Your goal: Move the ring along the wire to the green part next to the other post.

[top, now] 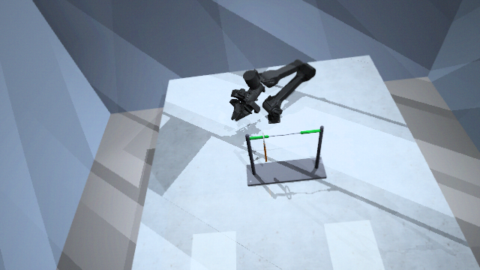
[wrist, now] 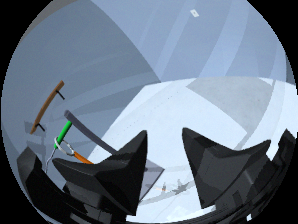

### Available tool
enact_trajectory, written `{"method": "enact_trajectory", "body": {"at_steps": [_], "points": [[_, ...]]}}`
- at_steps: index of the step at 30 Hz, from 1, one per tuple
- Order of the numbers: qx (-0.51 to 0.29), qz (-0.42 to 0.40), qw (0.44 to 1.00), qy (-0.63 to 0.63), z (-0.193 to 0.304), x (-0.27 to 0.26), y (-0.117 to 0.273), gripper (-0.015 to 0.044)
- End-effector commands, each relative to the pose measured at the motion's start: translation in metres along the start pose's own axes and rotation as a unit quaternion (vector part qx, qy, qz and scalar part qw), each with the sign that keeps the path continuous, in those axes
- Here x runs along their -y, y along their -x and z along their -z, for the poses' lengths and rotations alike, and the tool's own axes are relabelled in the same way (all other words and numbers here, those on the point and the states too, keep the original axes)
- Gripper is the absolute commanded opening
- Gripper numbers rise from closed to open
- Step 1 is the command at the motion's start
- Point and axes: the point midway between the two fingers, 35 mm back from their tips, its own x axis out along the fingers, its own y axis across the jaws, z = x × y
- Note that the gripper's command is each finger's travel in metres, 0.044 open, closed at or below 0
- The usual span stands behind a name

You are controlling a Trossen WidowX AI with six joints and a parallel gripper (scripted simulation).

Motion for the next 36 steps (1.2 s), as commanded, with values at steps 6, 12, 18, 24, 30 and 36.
{"method": "enact_trajectory", "body": {"at_steps": [6, 12, 18, 24, 30, 36], "points": [[-0.061, -0.114, 0.986, 0.109, 0.075, -0.028, -0.016, 0.016], [-0.091, -0.194, 0.961, 0.177, 0.128, -0.044, -0.016, 0.016], [-0.106, -0.259, 0.933, 0.228, 0.168, -0.052, -0.014, 0.016], [-0.107, -0.266, 0.929, 0.234, 0.172, -0.052, -0.014, 0.016], [-0.094, -0.285, 0.921, 0.25, 0.164, -0.063, -0.019, 0.016], [-0.075, -0.309, 0.908, 0.273, 0.156, -0.077, -0.026, 0.016]]}}
